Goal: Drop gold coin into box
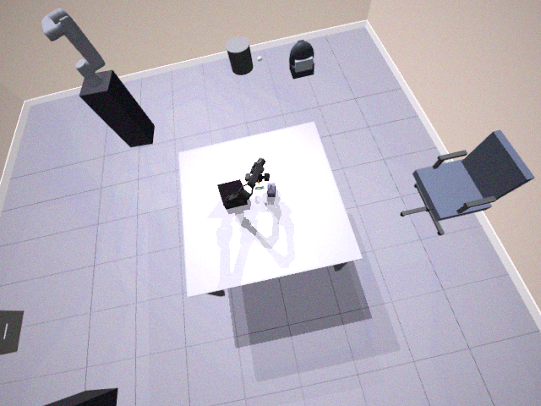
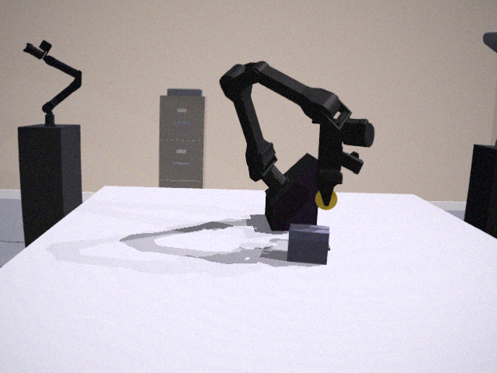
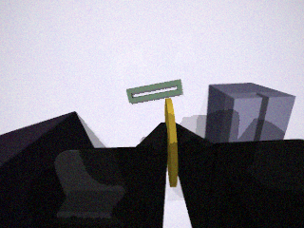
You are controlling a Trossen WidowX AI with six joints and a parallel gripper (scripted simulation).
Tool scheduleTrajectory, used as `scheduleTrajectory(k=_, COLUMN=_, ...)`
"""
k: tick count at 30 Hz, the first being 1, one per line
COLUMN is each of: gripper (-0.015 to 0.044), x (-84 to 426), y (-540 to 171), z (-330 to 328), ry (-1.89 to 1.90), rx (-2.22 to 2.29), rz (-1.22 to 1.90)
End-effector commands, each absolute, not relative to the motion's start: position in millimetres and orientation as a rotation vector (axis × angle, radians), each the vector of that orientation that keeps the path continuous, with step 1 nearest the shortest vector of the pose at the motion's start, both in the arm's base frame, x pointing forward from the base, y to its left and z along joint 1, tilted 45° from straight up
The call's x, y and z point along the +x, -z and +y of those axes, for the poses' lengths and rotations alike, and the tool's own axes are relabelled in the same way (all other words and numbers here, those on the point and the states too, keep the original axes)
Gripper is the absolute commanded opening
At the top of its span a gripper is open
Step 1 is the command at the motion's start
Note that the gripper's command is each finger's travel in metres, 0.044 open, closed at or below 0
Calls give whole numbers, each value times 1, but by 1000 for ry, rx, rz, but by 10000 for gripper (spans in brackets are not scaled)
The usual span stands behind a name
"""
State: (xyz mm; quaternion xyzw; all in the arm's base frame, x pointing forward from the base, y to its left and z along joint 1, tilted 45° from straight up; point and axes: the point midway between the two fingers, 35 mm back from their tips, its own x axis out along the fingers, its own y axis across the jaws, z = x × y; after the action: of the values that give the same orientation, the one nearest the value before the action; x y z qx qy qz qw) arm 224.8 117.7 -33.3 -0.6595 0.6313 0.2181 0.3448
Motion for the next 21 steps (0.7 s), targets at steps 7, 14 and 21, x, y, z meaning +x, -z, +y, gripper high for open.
scheduleTrajectory(k=7, gripper=0, x=248, y=25, z=114, ry=-568, rx=-1715, rz=1638)
scheduleTrajectory(k=14, gripper=0, x=263, y=19, z=110, ry=-568, rx=-1715, rz=1638)
scheduleTrajectory(k=21, gripper=0, x=278, y=12, z=105, ry=-566, rx=-1716, rz=1638)
